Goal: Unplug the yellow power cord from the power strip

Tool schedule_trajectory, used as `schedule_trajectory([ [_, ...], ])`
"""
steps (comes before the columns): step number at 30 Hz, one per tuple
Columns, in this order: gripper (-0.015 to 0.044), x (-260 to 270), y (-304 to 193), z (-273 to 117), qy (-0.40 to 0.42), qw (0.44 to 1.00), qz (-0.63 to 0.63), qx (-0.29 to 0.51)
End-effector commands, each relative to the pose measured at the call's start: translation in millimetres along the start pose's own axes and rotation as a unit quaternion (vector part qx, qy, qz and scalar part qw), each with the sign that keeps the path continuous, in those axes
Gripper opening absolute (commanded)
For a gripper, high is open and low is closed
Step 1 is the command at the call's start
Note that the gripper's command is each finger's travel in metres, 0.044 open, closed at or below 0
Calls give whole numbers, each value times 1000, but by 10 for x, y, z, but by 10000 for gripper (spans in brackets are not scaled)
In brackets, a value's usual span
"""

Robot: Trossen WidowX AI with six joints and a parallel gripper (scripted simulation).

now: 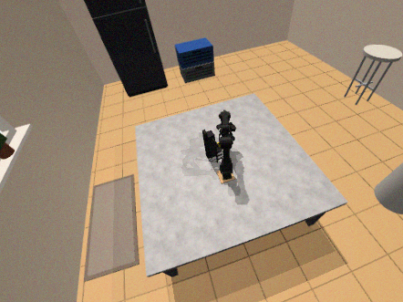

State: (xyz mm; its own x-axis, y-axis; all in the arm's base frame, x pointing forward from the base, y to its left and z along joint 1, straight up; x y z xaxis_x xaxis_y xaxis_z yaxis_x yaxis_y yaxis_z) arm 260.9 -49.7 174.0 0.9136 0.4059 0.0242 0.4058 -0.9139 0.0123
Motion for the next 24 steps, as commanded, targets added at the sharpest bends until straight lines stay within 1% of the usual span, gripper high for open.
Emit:
schedule_trajectory([
  [1, 160, -3, -27, 16, -5, 1000, 1, 1],
  [24, 160, 21, -383, 17, -5, 1000, 1, 3],
])
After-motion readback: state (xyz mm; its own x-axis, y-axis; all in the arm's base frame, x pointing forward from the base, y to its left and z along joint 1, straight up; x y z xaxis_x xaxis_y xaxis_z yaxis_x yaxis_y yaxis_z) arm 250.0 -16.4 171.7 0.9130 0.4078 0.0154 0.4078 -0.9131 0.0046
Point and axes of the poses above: the point midway between the two fingers, 35 mm back from their tips, its own z axis out along the fingers, its own x axis across the jaws, y = z × x, the point moved 4 cm from there along -z, back along the fingers, and after that the axes turned 7 degrees about -z, right-handed, at the moved point
